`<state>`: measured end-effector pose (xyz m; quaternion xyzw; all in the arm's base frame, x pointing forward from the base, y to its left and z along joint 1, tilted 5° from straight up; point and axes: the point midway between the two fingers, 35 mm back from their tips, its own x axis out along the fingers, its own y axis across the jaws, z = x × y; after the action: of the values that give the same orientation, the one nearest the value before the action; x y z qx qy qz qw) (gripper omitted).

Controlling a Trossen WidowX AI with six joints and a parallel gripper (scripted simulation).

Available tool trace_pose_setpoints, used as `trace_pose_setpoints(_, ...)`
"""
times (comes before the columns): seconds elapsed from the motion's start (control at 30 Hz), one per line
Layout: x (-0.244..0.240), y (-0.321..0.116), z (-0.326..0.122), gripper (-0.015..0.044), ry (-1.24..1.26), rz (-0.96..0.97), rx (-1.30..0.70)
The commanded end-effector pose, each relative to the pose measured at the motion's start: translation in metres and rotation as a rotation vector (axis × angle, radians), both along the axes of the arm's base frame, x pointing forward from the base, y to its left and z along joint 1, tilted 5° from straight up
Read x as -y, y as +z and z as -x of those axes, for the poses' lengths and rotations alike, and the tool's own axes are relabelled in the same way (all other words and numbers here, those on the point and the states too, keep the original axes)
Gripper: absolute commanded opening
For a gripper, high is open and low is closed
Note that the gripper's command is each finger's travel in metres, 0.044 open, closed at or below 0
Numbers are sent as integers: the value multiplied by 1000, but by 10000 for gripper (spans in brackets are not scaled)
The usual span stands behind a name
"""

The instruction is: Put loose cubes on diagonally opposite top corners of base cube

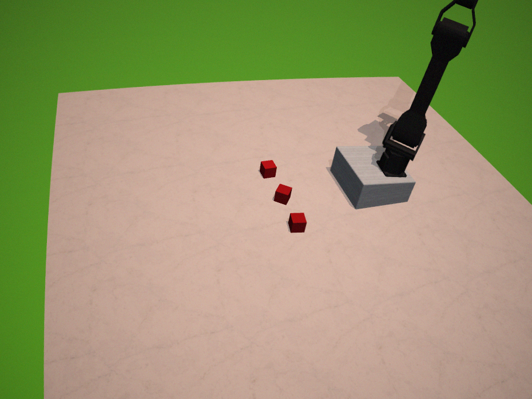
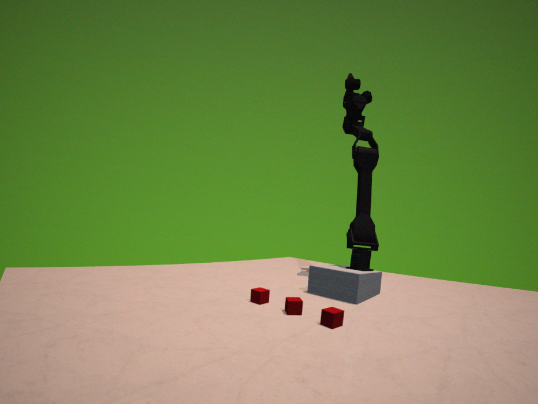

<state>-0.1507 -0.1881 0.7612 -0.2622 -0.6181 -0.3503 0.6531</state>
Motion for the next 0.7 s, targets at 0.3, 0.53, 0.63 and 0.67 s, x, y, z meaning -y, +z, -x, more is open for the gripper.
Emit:
trace_pose_setpoints(0.3, 86, -29, -5, 265, 152, -203, 134)
trace_pose_setpoints(0.53, 161, -67, -24, 265, 281, -412, 239)
trace_pose_setpoints(0.63, 191, -87, -39, 265, 334, -508, 274)
trace_pose_setpoints(0.67, 201, -95, -44, 265, 351, -540, 284)
